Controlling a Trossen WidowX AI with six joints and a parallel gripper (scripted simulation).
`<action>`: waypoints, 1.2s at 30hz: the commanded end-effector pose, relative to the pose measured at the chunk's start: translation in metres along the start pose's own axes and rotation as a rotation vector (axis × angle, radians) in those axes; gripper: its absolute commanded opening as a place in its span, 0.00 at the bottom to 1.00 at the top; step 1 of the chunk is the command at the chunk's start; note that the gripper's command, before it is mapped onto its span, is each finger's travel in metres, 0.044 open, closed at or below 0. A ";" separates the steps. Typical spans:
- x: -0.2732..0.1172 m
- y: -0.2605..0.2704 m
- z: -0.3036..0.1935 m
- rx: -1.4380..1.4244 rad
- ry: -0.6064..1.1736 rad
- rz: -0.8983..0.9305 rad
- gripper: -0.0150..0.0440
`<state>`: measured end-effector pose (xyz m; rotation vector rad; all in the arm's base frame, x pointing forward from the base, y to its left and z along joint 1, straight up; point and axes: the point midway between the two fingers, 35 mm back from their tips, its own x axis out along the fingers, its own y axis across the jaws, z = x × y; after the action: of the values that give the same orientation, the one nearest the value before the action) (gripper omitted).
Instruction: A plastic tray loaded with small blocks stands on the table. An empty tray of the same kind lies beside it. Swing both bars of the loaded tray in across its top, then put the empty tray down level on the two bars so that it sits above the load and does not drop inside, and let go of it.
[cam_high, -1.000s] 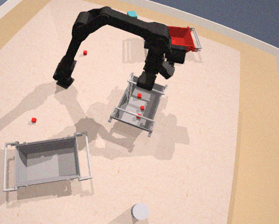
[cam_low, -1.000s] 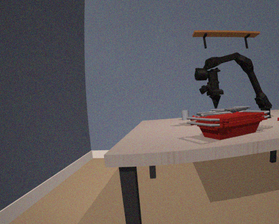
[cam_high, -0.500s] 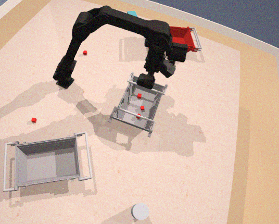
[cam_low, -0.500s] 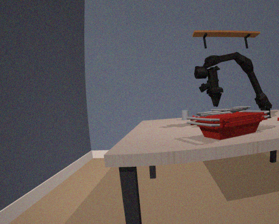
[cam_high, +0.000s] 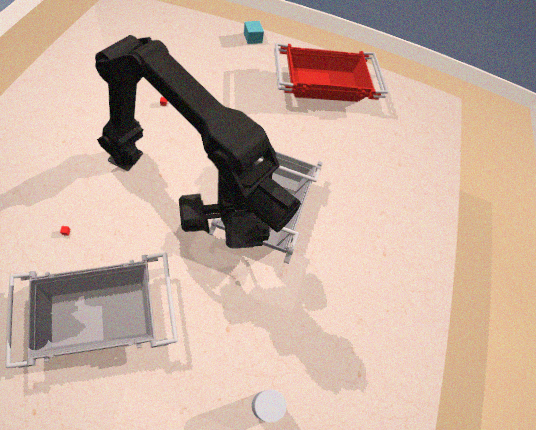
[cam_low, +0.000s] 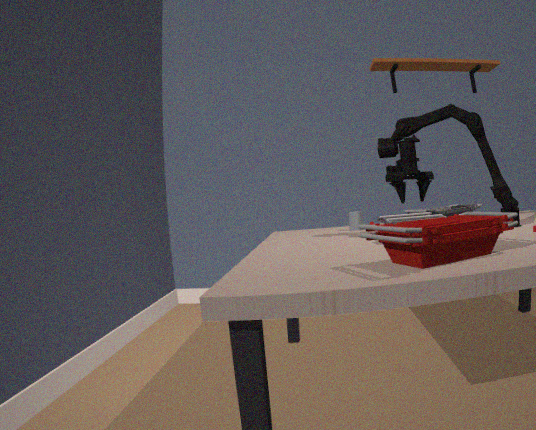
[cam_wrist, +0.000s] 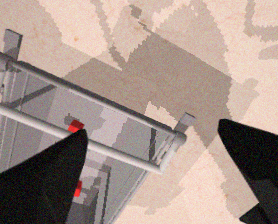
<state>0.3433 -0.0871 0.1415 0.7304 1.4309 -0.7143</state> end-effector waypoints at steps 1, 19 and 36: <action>-0.001 -0.049 0.022 0.281 0.001 0.009 1.00; 0.001 -0.289 0.033 1.544 -0.029 -0.006 1.00; 0.045 -0.291 0.037 1.544 -0.029 -0.006 1.00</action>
<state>0.1336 -0.2924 0.1047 1.8192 0.6042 -1.8205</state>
